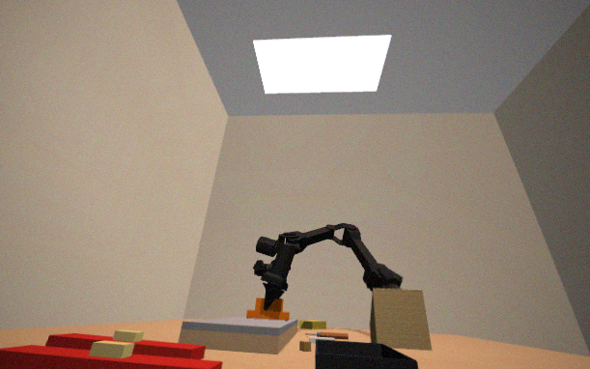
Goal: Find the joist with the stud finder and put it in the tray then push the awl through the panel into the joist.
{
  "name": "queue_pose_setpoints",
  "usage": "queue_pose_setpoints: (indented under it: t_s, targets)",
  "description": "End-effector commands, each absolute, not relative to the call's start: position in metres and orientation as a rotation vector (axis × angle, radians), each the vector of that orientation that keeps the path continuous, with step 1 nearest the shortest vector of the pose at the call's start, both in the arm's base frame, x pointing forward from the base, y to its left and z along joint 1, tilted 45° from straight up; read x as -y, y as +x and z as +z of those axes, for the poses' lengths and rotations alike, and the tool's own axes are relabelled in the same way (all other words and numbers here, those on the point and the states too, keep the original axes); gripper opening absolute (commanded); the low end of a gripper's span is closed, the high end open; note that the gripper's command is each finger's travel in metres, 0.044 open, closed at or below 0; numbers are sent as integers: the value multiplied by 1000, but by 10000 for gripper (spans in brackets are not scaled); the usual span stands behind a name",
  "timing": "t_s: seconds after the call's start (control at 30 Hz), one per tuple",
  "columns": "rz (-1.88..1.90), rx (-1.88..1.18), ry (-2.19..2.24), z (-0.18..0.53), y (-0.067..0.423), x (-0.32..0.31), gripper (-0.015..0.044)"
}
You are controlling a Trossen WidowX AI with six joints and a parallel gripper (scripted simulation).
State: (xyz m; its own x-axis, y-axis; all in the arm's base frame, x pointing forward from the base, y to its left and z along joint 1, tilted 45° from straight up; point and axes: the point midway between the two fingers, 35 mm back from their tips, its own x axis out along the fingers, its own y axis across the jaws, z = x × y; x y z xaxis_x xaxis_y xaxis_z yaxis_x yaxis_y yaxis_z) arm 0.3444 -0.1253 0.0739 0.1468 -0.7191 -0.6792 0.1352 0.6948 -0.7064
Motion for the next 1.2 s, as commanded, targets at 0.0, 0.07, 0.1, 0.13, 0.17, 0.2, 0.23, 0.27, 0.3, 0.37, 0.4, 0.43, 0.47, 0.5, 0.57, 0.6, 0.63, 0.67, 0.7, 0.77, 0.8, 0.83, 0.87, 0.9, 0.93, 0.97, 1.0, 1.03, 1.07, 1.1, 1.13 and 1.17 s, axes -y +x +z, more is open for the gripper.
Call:
queue_pose_setpoints:
  t_s: [0.0, 0.07, 0.1, 0.13, 0.17, 0.2, 0.23, 0.27, 0.3, 0.37, 0.4, 0.43, 0.47, 0.5, 0.57, 0.6, 0.63, 0.67, 0.7, 0.77, 0.8, 0.83, 0.87, 0.9, 0.93, 0.97, 1.0, 1.03, 1.07, 1.1, 1.13, 1.17]
  targets:
    - [-664, -1288, -557, 81, 343, 133, 0]
    - [-664, -1288, -557, 84, 343, 135, 0]
    - [-665, -1288, -557, 85, 342, 137, 0]
    - [-665, -1288, -557, 86, 342, 138, 0]
    - [-665, -1288, -557, 88, 342, 139, 0]
    - [-665, -1288, -557, 89, 342, 141, 0]
    - [-665, -1288, -558, 90, 341, 142, 0]
    - [-665, -1288, -558, 92, 341, 143, 0]
    - [-665, -1288, -558, 93, 341, 145, 0]
    - [-665, -1287, -558, 96, 340, 147, 0]
    - [-665, -1287, -558, 97, 340, 149, 0]
    - [-665, -1287, -558, 99, 340, 150, 0]
    - [-665, -1287, -558, 100, 340, 151, 0]
    - [-665, -1287, -558, 101, 339, 153, 0]
    - [-665, -1287, -558, 104, 339, 155, 0]
    - [-665, -1287, -558, 105, 339, 157, 0]
    - [-665, -1287, -558, 107, 338, 158, 0]
    - [-665, -1287, -558, 108, 338, 159, 0]
    - [-666, -1287, -558, 109, 338, 161, 0]
    - [-666, -1287, -559, 112, 337, 163, 0]
    - [-666, -1287, -559, 114, 337, 165, 0]
    - [-666, -1287, -559, 115, 337, 166, 0]
    - [-666, -1287, -559, 116, 337, 167, 0]
    - [-666, -1287, -559, 118, 336, 168, 0]
    - [-666, -1287, -559, 119, 336, 170, 0]
    - [-666, -1287, -559, 120, 336, 171, 0]
    - [-666, -1287, -559, 122, 336, 172, 0]
    - [-666, -1287, -559, 123, 335, 174, 0]
    - [-666, -1287, -559, 124, 335, 175, 0]
    - [-666, -1287, -559, 126, 335, 176, 0]
    - [-666, -1287, -559, 127, 335, 178, 0]
    - [-666, -1287, -559, 129, 334, 179, 0]
